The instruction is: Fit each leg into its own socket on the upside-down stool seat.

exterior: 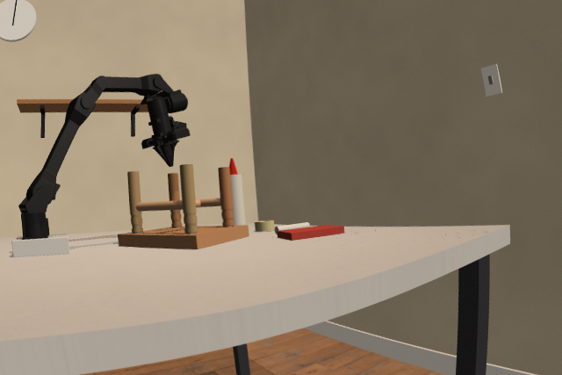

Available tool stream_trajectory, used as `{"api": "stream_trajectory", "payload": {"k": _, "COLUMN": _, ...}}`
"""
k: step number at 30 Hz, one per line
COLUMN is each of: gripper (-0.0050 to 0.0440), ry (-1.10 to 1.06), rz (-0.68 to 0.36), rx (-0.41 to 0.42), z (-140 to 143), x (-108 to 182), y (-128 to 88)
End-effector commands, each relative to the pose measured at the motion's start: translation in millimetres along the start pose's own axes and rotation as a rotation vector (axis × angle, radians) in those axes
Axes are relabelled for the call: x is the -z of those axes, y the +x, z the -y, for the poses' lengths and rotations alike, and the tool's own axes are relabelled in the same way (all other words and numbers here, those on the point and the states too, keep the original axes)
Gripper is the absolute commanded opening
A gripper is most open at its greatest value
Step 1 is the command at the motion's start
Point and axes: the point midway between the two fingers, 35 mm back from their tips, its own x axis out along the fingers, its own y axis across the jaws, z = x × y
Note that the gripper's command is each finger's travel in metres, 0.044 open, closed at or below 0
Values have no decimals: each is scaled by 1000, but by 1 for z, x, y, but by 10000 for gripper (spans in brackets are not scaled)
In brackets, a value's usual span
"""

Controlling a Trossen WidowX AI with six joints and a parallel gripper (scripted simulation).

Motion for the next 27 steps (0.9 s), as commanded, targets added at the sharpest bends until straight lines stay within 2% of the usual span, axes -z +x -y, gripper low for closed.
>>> {"api": "stream_trajectory", "payload": {"k": 1, "gripper": 0, "ry": -4, "rz": 6, "rx": -4, "z": -1, "x": 4, "y": 4}}
{"api": "stream_trajectory", "payload": {"k": 27, "gripper": 0, "ry": -4, "rz": 6, "rx": -4, "z": -1, "x": 7, "y": 25}}
